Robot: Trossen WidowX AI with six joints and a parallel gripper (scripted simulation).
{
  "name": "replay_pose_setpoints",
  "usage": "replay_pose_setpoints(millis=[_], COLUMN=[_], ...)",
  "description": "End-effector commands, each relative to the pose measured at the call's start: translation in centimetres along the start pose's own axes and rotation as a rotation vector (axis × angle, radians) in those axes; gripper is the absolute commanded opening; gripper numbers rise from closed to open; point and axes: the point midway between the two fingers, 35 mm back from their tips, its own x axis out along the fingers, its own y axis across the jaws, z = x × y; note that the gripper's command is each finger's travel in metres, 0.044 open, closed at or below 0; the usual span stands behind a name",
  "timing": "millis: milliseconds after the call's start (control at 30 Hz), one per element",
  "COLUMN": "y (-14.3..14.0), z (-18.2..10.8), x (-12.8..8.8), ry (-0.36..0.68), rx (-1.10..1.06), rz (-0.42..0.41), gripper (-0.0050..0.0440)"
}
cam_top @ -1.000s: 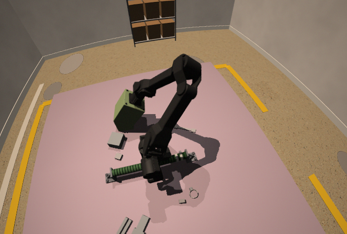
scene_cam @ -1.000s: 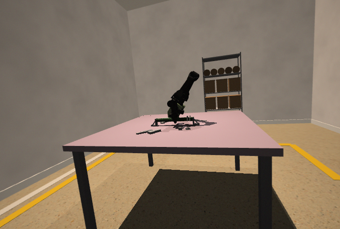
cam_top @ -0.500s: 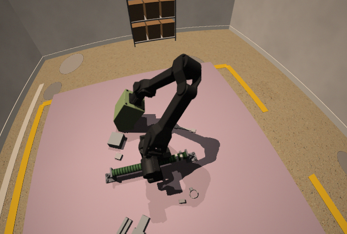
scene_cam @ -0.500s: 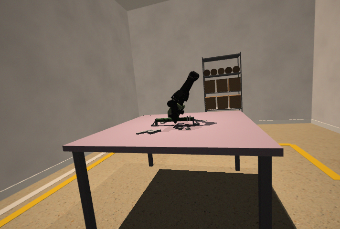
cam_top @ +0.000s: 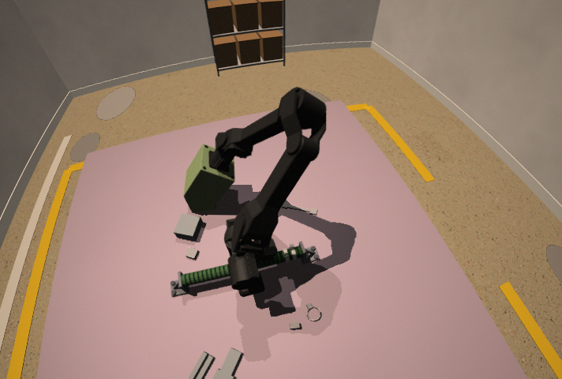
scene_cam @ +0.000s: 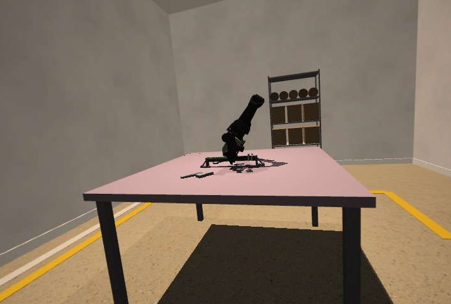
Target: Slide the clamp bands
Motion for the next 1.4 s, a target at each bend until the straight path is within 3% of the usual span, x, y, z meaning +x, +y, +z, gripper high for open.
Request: replay_pose_setpoints(millis=[0,33,133,267,333,1000,1067,1200,1367], y=[0.0,0.0,-0.1,-0.1,0.0,0.0,0.0,0.0,0.0], z=[0.0,0.0,-0.7,-4.5,-5.1,-5.1,-5.1,-5.1,-5.1], x=[0.0,0.0,-0.5,-3.8,-4.5,-4.5,-4.2,-0.2,0.0], ry=[-0.001,-0.001,0.001,0.001,-0.001,-0.001,-0.001,-0.001,-0.001], rx=[0.004,0.004,0.004,0.004,0.004,0.004,0.004,0.004,0.004], rz=[0.000,0.000,0.000,0.000,0.000,0.000,0.000,0.000,0.000], gripper=[0.0408,0.0432,0.0440,0.0440,0.0440,0.0440,0.0440,0.0440,0.0440])
